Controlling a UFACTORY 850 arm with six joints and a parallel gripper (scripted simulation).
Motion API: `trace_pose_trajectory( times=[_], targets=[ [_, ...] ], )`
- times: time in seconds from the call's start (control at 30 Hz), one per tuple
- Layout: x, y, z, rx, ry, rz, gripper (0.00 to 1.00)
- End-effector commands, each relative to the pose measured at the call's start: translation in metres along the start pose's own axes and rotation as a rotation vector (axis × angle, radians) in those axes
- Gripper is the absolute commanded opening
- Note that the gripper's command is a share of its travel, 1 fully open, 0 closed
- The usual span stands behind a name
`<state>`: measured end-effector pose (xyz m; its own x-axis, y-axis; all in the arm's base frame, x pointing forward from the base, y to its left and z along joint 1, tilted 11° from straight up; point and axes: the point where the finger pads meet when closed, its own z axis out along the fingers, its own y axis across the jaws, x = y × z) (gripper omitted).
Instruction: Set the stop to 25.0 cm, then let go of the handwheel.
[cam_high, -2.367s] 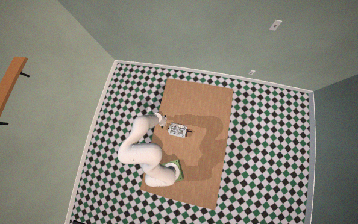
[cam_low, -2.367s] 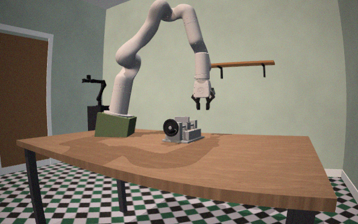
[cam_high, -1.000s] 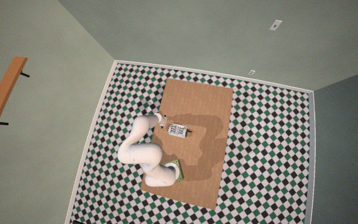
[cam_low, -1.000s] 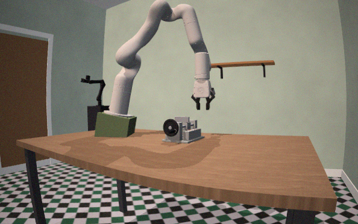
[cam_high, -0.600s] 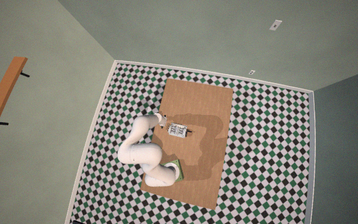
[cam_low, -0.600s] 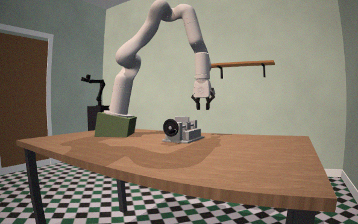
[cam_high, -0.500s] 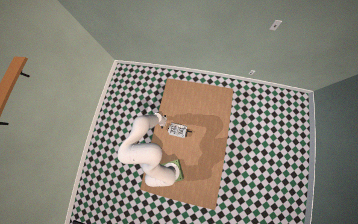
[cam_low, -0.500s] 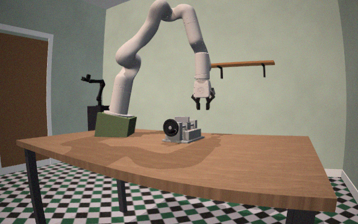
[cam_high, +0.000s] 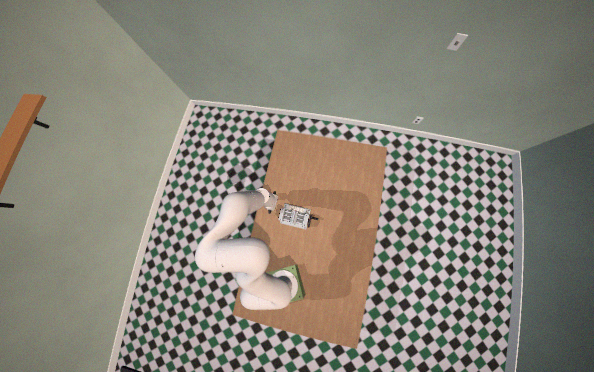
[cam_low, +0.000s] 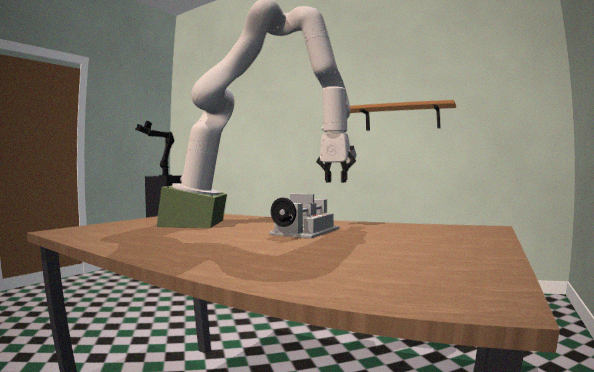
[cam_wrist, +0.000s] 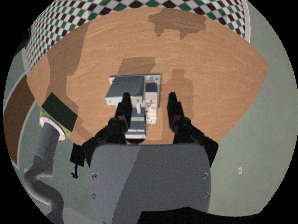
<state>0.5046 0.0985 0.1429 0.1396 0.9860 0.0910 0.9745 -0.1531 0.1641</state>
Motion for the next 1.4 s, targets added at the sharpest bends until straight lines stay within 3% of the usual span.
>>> trace_pose_trajectory(
  times=[0.0,0.23,0.53,0.6,1.1,1.17,1.37],
  targets=[
    [-0.008,0.000,-0.001,-0.001,0.001,0.000,0.57],
    [-0.039,-0.003,-0.001,-0.001,0.001,0.000,0.57],
    [-0.109,-0.011,0.000,-0.001,0.001,0.000,0.57],
    [-0.109,-0.011,0.000,-0.001,0.001,0.000,0.57],
    [-0.243,-0.025,0.000,-0.001,0.001,0.000,0.57],
    [-0.243,-0.025,0.000,-0.001,0.001,0.000,0.57],
    [-0.281,-0.029,0.000,-0.001,0.001,0.000,0.57]
  ],
)
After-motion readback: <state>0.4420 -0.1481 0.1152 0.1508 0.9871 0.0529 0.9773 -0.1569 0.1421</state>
